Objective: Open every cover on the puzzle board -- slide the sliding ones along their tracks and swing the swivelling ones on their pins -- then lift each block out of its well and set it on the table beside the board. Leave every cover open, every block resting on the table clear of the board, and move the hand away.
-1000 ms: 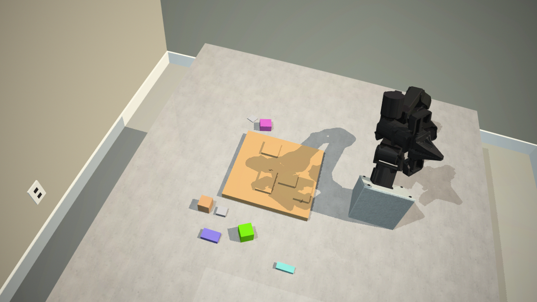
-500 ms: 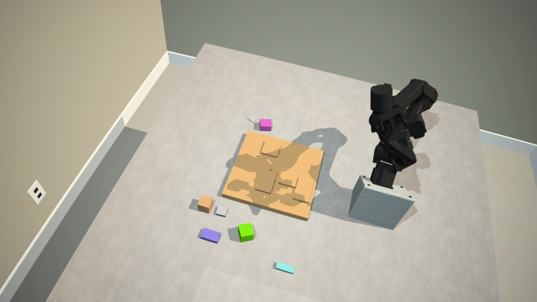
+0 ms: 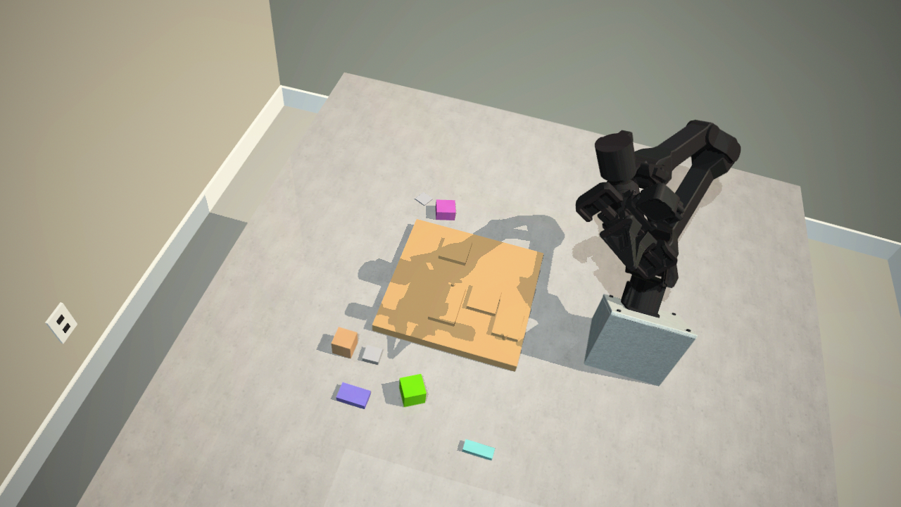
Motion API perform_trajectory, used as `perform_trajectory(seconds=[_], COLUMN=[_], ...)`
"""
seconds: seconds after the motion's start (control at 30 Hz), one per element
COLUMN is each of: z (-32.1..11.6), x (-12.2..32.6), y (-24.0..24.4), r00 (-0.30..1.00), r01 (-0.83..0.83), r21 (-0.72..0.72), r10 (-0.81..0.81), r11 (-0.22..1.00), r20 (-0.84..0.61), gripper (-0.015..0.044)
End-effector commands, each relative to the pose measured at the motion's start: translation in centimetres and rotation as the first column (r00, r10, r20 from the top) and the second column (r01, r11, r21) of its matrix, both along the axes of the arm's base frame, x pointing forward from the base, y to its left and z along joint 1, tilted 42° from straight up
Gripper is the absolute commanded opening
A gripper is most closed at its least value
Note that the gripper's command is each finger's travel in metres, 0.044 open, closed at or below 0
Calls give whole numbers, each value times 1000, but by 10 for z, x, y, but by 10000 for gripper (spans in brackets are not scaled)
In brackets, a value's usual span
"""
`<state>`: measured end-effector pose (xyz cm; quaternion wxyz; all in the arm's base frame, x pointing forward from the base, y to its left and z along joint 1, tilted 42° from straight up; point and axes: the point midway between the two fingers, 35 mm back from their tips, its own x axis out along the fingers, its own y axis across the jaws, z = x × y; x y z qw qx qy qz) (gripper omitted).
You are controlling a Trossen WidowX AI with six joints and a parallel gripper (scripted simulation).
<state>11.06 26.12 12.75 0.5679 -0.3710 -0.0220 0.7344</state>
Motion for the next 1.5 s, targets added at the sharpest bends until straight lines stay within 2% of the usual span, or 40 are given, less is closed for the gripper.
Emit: perform_trajectory(seconds=[0.0,0.33,0.67,1.07,1.47], z=[-6,-20,-33,-48,-60], x=[19,67,110,154,187], y=[-3,-21,-48,-91,-144], r00=[994,923,780,544,252], r01=[101,350,557,722,793], r21=[-59,-211,-352,-487,-585], r10=[-103,-374,-619,-838,-966], r11=[993,913,752,492,169], r20=[-34,-86,-90,-40,62], gripper=[0,0,0,0,0])
